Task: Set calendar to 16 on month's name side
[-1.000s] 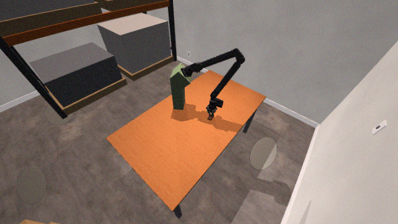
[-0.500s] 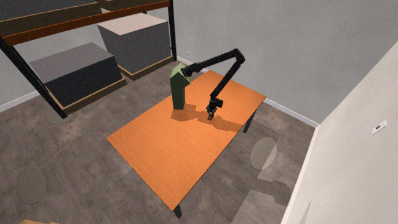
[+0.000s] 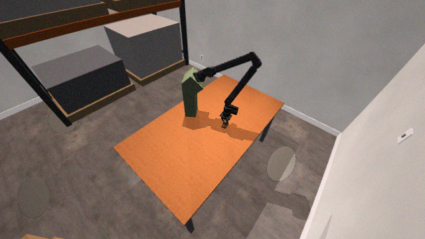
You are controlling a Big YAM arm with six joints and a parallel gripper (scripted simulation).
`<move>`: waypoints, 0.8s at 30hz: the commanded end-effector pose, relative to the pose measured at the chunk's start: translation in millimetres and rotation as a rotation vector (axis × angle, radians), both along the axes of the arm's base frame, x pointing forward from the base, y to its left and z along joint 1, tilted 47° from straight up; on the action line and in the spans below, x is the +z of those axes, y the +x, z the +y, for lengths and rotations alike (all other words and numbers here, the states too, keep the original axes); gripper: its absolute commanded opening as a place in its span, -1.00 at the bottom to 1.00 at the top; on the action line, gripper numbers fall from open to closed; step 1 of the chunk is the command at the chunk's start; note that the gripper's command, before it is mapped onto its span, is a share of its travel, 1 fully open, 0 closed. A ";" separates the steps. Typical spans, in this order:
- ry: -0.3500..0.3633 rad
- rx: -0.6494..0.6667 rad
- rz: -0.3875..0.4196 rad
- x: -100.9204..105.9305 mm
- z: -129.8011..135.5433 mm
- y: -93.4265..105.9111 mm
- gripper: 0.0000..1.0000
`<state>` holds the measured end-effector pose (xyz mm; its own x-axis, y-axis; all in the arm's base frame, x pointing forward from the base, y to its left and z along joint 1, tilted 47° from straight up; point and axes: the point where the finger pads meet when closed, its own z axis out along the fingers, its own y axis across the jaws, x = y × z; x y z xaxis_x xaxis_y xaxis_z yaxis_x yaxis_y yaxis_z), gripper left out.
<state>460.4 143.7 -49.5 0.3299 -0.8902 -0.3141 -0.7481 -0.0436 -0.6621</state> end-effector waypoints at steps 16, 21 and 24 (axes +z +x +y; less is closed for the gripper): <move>-0.001 -0.006 0.019 -8.4 -6.1 -2.0 -0.44; -0.002 -0.007 0.022 -9.1 -7.0 -3.0 -0.44; -0.002 -0.007 0.022 -9.1 -7.1 -3.0 -0.44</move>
